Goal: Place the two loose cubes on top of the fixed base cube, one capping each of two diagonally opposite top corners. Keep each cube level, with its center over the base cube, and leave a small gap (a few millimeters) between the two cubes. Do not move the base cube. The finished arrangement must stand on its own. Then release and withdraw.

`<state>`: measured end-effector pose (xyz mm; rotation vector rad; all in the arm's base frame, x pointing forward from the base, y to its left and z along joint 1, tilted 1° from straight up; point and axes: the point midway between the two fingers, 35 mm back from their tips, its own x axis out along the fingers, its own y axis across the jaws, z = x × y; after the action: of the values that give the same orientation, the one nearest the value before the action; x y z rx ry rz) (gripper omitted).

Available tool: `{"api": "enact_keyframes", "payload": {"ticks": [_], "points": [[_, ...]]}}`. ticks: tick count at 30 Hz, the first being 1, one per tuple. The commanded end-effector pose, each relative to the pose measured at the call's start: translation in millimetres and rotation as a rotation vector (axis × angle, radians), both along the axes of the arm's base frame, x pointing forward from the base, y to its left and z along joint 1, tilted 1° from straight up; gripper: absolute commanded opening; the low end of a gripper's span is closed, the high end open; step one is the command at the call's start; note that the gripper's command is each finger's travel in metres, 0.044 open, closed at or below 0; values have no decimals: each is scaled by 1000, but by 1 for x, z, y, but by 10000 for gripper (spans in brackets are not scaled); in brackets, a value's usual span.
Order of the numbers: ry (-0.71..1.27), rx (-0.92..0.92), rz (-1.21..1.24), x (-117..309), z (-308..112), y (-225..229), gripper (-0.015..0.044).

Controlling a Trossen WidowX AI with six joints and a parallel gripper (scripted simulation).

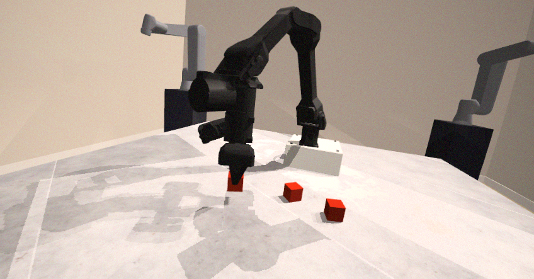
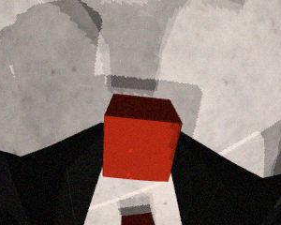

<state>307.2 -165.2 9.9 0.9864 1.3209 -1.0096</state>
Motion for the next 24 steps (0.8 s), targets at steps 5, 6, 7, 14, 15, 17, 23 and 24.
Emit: {"api": "enact_keyframes", "payload": {"ticks": [5, 6, 7, 14, 15, 17, 23, 24], "points": [[-12, -2, 4, 2, 26, 0, 105], [-12, -2, 4, 2, 29, 0, 105], [-12, -2, 4, 2, 32, 0, 105], [-12, -2, 4, 0, 55, 1, 105], [-12, -2, 4, 0, 58, 2, 105], [-12, -1, 4, -1, 64, 2, 105], [-11, -1, 4, -3, 79, 3, 105], [-11, -1, 5, -3, 79, 4, 105]]}}
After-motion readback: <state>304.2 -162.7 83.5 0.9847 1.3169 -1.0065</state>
